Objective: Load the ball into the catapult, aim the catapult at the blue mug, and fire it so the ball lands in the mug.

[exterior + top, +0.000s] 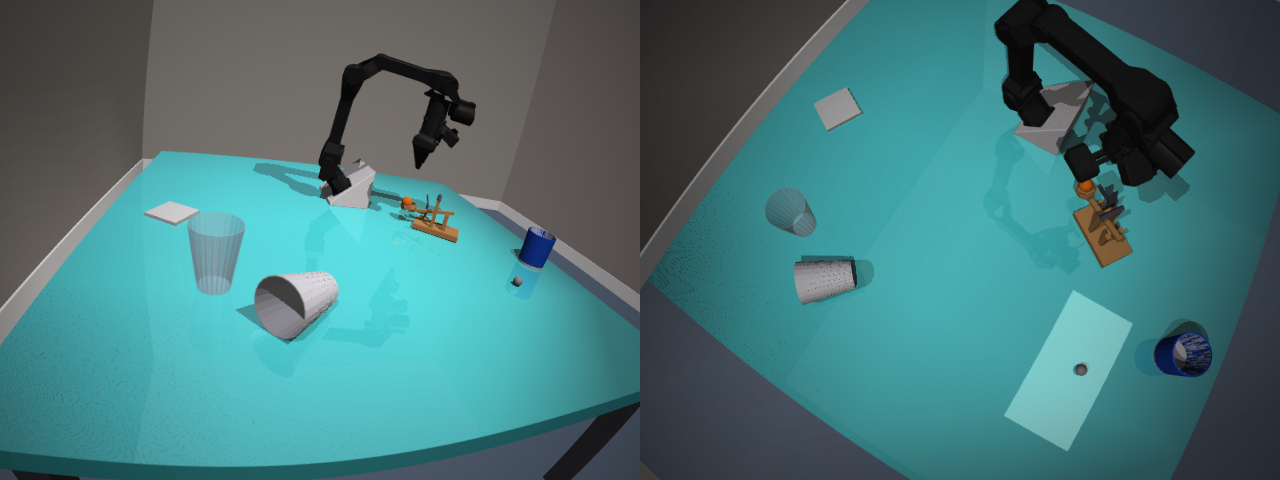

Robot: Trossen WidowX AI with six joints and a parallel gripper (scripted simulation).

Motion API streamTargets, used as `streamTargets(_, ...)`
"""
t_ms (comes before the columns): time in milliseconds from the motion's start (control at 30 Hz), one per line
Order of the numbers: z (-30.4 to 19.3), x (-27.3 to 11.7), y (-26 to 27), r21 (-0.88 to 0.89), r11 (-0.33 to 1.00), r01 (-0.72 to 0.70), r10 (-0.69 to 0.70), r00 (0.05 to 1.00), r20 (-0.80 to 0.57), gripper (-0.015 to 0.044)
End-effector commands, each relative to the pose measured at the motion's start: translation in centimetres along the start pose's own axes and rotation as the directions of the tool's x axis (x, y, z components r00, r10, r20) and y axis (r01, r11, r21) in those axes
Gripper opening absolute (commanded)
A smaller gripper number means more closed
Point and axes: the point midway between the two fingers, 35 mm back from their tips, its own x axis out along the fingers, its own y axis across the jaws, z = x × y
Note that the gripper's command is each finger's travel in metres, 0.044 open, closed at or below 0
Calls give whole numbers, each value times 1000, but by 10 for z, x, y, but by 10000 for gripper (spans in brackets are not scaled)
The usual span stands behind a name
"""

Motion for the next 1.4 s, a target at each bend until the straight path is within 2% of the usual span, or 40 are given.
streamTargets(0,23,9,3,-14,1000,-5,6,999,40,440)
streamTargets(200,80,2,11,-52,998,-22,34,971,236,440)
streamTargets(400,137,-14,15,-79,997,-15,47,902,430,440)
streamTargets(633,198,-41,16,-84,996,17,40,775,631,440)
streamTargets(867,251,-76,10,-55,997,60,7,609,793,440)
streamTargets(1033,278,-99,4,-19,996,87,-27,494,869,440)
streamTargets(1367,279,-100,3,-17,996,88,-28,490,871,440)
